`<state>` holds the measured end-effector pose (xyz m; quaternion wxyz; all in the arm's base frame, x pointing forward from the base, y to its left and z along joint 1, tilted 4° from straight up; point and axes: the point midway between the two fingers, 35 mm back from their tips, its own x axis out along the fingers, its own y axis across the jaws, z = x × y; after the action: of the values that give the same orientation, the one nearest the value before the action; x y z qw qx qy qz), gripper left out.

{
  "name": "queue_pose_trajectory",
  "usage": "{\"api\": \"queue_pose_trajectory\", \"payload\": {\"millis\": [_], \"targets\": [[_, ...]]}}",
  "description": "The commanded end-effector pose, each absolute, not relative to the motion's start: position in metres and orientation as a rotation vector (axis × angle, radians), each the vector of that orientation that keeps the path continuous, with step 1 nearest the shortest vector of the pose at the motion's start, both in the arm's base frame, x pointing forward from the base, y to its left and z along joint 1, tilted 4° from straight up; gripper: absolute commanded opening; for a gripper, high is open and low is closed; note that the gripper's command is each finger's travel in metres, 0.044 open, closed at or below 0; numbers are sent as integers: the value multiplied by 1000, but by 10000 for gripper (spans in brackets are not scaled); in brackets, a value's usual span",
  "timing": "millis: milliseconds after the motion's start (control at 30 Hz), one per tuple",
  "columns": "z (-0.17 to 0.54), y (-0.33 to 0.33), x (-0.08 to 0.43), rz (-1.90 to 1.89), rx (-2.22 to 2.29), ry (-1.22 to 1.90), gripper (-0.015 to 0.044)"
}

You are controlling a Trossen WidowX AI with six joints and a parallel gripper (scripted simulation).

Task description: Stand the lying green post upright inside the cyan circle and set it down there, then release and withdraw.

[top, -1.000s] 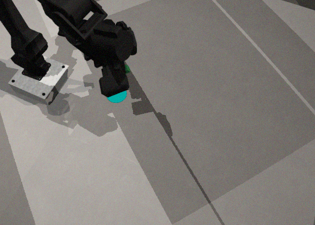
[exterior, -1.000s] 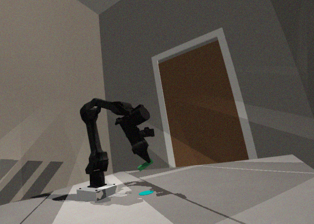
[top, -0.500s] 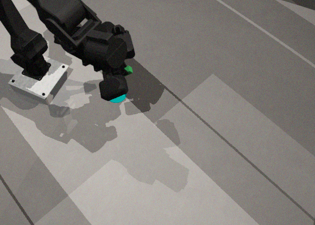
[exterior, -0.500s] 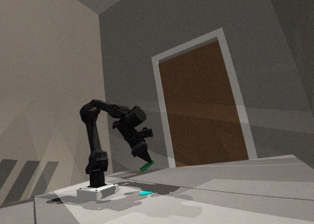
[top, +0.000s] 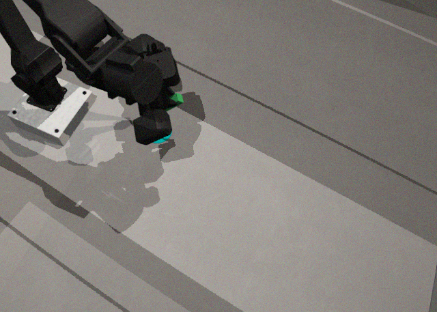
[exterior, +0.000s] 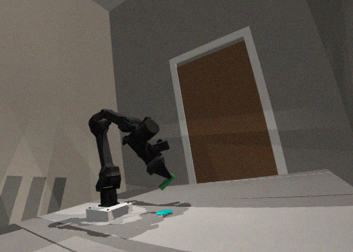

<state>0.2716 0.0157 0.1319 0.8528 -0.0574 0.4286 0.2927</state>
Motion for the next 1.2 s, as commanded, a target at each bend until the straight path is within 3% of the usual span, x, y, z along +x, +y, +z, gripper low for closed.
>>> {"api": "queue_pose_trajectory", "payload": {"millis": [0,1167], "targets": [[132,15,272,622,-113,874,23],[134,7,272,643,-26,640,23]]}}
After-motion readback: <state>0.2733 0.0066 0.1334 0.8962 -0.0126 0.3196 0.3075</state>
